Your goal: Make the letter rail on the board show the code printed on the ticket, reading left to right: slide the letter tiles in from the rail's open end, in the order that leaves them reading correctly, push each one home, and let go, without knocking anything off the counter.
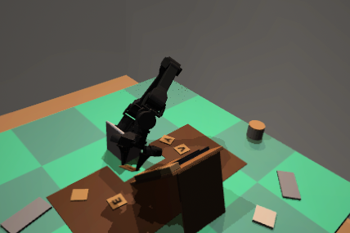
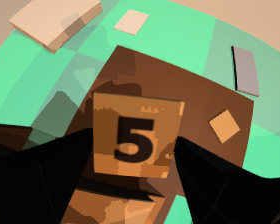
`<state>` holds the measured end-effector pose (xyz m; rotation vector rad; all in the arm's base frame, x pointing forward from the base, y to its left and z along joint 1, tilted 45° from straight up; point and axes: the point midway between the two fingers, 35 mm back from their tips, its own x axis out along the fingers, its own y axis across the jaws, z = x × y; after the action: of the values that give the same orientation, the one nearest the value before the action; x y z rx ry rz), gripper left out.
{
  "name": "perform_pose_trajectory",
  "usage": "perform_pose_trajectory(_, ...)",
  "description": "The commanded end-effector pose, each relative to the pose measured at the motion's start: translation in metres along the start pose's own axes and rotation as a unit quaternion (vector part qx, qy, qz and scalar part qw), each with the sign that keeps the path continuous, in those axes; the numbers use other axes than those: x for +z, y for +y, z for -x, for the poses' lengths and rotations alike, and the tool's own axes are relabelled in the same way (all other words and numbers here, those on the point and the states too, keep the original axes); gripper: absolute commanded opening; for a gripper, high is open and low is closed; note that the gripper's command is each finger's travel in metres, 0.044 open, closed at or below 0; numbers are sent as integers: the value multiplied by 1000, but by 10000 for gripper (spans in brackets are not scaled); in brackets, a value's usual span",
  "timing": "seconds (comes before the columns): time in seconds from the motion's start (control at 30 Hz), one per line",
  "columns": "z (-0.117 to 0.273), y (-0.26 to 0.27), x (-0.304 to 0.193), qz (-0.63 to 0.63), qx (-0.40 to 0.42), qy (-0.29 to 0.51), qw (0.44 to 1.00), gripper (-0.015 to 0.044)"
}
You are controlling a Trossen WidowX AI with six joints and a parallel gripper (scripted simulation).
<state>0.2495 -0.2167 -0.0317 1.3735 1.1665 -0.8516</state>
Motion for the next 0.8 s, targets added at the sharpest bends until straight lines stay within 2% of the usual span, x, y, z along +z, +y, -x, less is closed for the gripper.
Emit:
perform_pose_trajectory(0.0,16,17,-1,28,15,-28,999,0)
perform_pose_trajectory(0.33,56,60,-16,110,63,-80,989,0)
perform_pose_trajectory(0.77,105,123,-77,219,150,-113,957,0)
